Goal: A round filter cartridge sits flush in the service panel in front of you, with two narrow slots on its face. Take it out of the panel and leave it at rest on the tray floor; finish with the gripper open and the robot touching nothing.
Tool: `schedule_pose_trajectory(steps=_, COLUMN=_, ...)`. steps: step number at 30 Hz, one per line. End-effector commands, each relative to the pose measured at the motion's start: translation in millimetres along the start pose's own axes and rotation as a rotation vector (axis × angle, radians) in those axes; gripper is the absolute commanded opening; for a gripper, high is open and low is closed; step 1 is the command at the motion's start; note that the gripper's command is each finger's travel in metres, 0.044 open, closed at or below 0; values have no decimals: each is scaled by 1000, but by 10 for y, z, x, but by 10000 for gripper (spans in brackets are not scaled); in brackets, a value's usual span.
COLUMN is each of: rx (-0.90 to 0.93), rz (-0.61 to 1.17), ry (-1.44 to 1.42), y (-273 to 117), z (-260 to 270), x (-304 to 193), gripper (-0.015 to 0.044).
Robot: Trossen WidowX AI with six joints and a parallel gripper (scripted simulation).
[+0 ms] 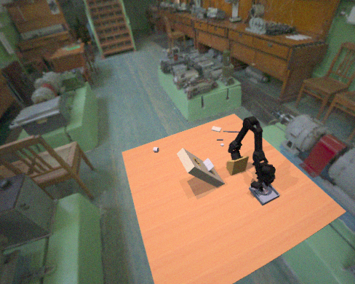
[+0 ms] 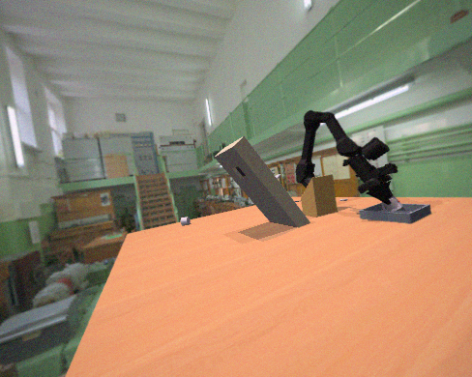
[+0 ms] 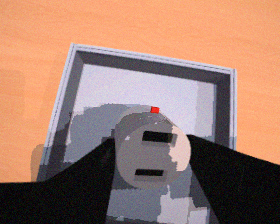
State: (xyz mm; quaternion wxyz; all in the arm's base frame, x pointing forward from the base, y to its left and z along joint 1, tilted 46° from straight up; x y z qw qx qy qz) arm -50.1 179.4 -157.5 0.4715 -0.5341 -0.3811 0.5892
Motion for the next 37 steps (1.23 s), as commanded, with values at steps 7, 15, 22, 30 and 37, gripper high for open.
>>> schedule_pose_trajectory(steps=7, rx=0, rz=-1, ry=-1, y=-2, z=1, x=6, gripper=394)
schedule_pose_trajectory(steps=15, rx=0, rz=-2, ry=0, y=-420, z=52, x=269, gripper=440)
schedule_pose_trajectory(steps=22, rx=7, rz=-7, ry=4, y=-505, z=63, x=306, gripper=440)
schedule_pose_trajectory(steps=30, rx=7, rz=-7, ry=4, y=-505, z=63, x=306, gripper=440)
schedule_pose_trajectory(steps=37, rx=7, rz=-7, ry=4, y=-505, z=63, x=306, gripper=440)
Point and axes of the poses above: the point midway between the two fingers, 35 mm back from their tips, its own y axis out along the fingers, its own z axis across the jaws, x = y × z, the point moved 6 cm from there along -y, back along the fingers, and after that the axes turned 11 degrees about y, right-handed, at the moved point
